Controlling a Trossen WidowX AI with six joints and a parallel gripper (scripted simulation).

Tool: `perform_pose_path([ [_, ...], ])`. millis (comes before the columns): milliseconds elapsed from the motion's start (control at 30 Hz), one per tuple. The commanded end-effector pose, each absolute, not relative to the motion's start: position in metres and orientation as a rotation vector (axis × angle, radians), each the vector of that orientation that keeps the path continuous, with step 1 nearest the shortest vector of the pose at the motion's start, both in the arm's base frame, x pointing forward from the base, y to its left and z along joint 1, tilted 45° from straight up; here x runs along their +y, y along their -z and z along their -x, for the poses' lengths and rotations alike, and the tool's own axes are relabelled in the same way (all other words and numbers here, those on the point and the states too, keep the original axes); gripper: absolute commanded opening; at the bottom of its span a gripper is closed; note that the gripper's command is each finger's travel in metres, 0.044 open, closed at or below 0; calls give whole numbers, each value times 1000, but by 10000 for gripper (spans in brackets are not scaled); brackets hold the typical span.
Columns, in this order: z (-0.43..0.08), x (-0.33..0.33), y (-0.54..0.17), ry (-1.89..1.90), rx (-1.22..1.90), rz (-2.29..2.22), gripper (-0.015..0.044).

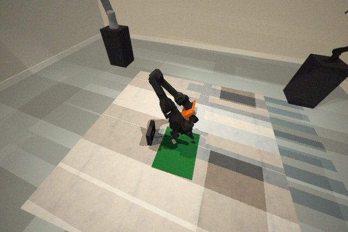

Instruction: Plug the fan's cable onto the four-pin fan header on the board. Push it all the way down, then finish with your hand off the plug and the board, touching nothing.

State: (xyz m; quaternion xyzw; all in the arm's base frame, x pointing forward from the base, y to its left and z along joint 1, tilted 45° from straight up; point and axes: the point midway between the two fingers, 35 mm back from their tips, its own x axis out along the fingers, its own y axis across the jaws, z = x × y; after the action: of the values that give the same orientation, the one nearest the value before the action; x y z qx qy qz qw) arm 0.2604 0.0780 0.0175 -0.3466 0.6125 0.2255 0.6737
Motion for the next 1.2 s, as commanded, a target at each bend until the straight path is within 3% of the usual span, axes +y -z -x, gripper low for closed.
perform_pose_path([
  [0, -258, 77, -16, -548, 1328, 756, 0],
  [1167, -257, 68, -31, -738, 727, 730, 0],
])
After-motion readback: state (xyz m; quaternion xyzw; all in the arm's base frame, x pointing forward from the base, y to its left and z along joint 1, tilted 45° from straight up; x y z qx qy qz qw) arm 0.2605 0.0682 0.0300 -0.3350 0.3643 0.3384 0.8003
